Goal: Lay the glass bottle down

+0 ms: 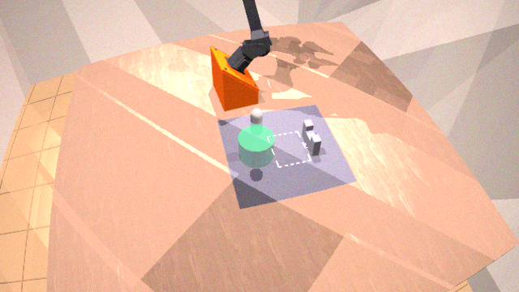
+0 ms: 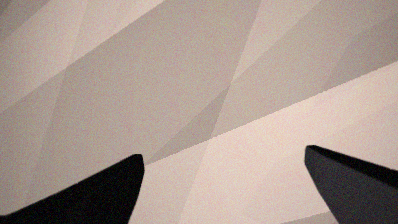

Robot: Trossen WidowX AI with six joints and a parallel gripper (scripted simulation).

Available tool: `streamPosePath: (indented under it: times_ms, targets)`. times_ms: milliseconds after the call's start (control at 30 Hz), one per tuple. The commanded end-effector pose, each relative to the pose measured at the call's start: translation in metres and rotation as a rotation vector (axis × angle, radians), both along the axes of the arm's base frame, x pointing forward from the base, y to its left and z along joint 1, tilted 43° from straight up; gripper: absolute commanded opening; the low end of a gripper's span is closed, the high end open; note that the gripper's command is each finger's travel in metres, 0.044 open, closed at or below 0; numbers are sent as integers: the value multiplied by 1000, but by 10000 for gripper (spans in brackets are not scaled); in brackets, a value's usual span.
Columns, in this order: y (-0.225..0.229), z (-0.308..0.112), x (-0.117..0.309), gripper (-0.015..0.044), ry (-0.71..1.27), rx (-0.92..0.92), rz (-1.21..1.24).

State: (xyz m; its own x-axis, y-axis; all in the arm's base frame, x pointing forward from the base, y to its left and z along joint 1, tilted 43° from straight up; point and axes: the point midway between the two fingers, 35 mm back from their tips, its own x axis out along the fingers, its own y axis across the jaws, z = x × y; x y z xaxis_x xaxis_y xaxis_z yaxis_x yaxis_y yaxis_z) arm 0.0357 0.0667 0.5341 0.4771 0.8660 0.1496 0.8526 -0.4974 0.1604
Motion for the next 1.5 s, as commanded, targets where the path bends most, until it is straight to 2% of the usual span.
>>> streamPosePath:
  times_ms: [0, 33, 267, 467, 667, 867, 1067, 1267, 1467]
  targets:
    - [2, -1, 1, 426, -3, -10, -6]
    - [5, -2, 4, 440, -9, -23, -14]
    - [44, -25, 44, 440, -66, -229, -138]
    - [76, -67, 107, 440, -102, -500, -229]
    - [76, -121, 180, 440, -103, -764, -279]
    - [46, -190, 247, 440, -18, -972, -263]
    - [-11, -256, 292, 440, 77, -1111, -243]
    - [-74, -328, 307, 440, 174, -1157, -171]
    - [-138, -393, 294, 440, 277, -1138, -129]
